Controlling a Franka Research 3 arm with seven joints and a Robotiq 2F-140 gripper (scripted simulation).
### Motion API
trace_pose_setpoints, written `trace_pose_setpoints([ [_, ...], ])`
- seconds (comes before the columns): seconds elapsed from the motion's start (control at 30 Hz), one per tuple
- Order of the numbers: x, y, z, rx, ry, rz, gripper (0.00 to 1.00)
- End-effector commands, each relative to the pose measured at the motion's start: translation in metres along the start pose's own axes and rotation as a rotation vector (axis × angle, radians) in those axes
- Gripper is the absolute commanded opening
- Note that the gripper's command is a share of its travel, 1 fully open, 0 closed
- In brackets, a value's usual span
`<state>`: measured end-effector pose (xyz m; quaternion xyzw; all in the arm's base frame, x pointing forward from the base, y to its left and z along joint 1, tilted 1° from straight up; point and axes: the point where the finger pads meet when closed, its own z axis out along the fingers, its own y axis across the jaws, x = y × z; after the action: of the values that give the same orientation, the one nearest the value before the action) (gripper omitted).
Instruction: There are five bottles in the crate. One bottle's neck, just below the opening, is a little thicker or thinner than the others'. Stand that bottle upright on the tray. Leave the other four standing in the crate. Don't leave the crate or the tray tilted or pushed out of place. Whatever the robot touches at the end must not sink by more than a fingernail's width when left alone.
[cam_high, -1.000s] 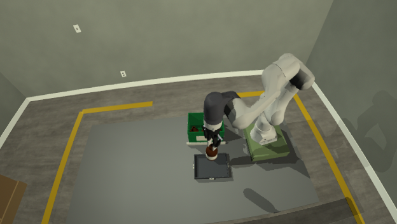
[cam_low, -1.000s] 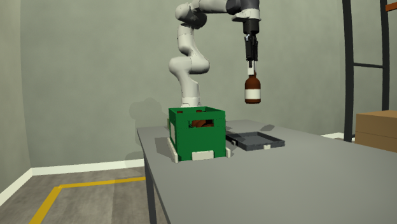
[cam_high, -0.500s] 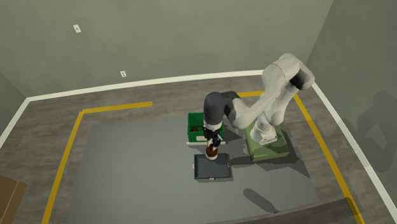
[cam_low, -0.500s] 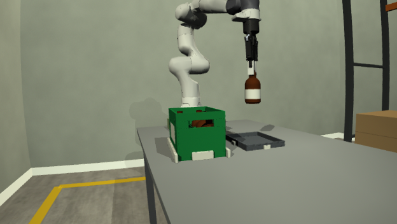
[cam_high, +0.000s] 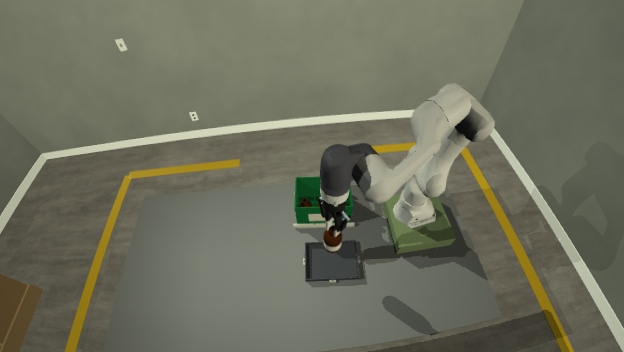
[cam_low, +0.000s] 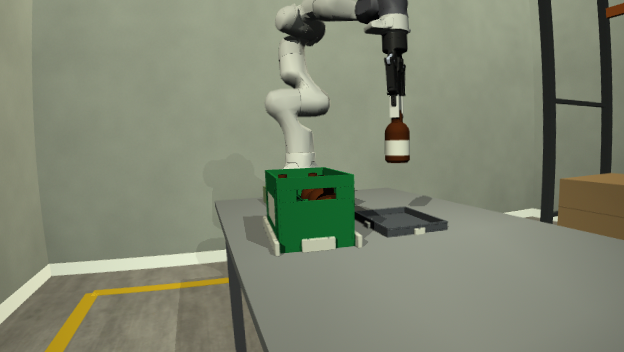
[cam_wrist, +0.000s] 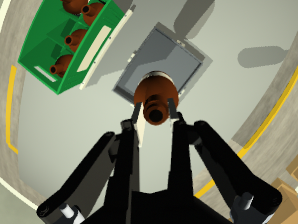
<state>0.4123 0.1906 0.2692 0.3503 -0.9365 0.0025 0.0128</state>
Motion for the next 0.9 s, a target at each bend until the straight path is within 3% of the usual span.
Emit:
trace_pose_setpoints([
  [0.0,-0.002,0.001,0.000,0.001,-0.005,0.003,0.10],
  [0.87,-0.003,0.001,0.028,0.001,-0.005,0.003,0.10],
])
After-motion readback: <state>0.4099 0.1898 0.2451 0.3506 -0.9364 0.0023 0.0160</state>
